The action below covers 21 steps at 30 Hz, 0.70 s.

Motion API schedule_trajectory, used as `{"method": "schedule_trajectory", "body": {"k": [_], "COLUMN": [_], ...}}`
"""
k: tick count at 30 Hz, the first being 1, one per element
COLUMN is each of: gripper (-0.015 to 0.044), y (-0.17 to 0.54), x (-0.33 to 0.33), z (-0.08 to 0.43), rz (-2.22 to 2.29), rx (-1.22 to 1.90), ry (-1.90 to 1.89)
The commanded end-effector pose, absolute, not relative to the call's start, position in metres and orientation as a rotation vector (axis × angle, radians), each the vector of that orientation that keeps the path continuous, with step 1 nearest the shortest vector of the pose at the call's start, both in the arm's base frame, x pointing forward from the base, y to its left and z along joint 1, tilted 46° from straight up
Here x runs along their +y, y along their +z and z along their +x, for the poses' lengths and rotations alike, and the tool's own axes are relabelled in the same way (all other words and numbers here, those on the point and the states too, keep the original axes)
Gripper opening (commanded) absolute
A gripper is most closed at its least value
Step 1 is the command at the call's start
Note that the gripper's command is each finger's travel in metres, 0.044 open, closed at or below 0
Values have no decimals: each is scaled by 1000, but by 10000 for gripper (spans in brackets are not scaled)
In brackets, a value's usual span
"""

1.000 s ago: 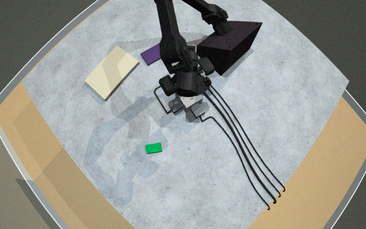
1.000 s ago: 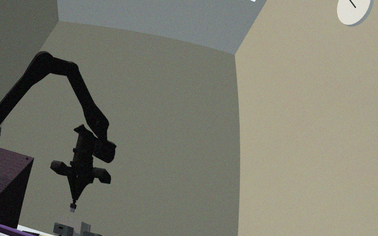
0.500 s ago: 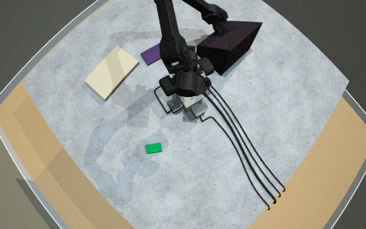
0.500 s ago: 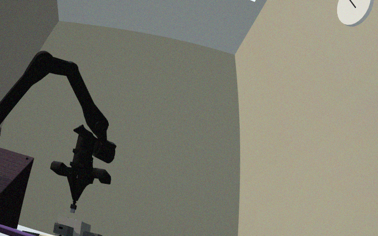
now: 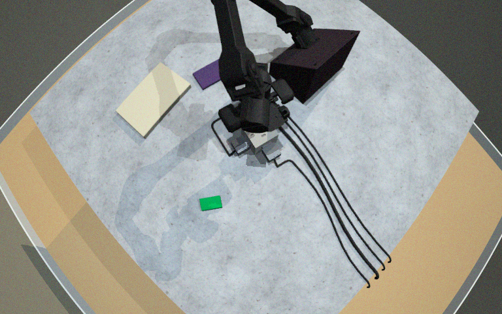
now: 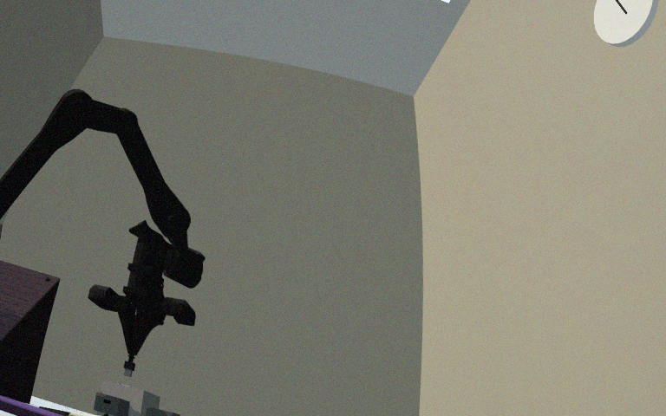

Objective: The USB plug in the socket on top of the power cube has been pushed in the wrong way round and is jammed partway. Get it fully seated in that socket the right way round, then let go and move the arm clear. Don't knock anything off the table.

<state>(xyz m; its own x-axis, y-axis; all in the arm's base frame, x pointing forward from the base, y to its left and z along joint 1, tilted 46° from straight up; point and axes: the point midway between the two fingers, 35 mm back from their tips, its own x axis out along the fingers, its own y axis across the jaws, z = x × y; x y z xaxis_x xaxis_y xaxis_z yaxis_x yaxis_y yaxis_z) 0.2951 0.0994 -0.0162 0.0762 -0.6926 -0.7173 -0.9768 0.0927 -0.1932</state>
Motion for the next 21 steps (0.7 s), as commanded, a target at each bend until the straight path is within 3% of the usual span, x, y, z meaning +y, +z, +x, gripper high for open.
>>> {"method": "schedule_trajectory", "body": {"k": [1, 21], "gripper": [0, 0], "y": [-17, -20], "x": [99, 99], "z": [295, 295], "rz": [-1658, -1655], "rx": [1678, 1669], "ry": [529, 544]}}
